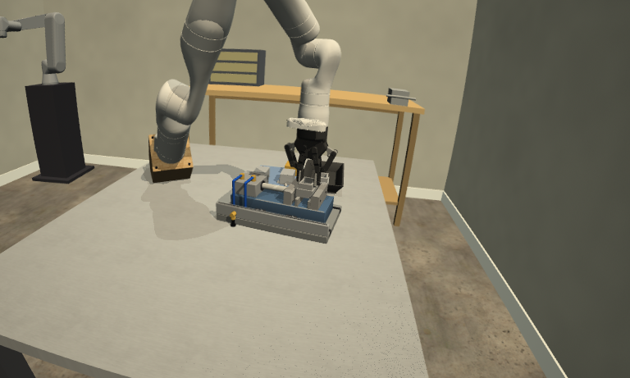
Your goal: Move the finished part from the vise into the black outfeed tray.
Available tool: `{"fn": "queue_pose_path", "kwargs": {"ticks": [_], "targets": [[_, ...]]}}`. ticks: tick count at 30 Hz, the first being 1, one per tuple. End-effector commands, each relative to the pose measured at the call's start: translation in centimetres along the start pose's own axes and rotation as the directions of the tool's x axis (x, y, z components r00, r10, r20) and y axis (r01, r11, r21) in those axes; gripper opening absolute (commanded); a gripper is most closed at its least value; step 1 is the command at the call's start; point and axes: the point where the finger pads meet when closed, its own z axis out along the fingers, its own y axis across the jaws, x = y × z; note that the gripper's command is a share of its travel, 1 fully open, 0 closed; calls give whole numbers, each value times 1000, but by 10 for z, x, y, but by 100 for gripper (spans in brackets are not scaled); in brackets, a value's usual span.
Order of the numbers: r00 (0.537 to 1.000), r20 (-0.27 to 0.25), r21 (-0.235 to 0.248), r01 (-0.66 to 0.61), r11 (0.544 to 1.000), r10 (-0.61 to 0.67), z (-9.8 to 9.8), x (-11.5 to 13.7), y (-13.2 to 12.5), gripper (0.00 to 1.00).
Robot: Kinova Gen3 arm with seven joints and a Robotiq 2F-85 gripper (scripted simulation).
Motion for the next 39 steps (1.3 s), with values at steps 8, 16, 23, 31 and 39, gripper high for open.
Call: {"fn": "queue_pose_path", "kwargs": {"ticks": [8, 16, 23, 31, 39], "targets": [[1000, 3, 6, 16, 1000, -16, 1, -1, -1, 0], [1000, -1, 5, 15, 1000, -15, 0, 0, -1, 0], [1000, 1, 6, 5, 1000, -5, -7, 0, -2, 0], [1000, 2, -3, -8, 1000, 8, -19, 0, 0, 0], [1000, 2, -3, -8, 1000, 8, -30, 0, 0, 0]]}}
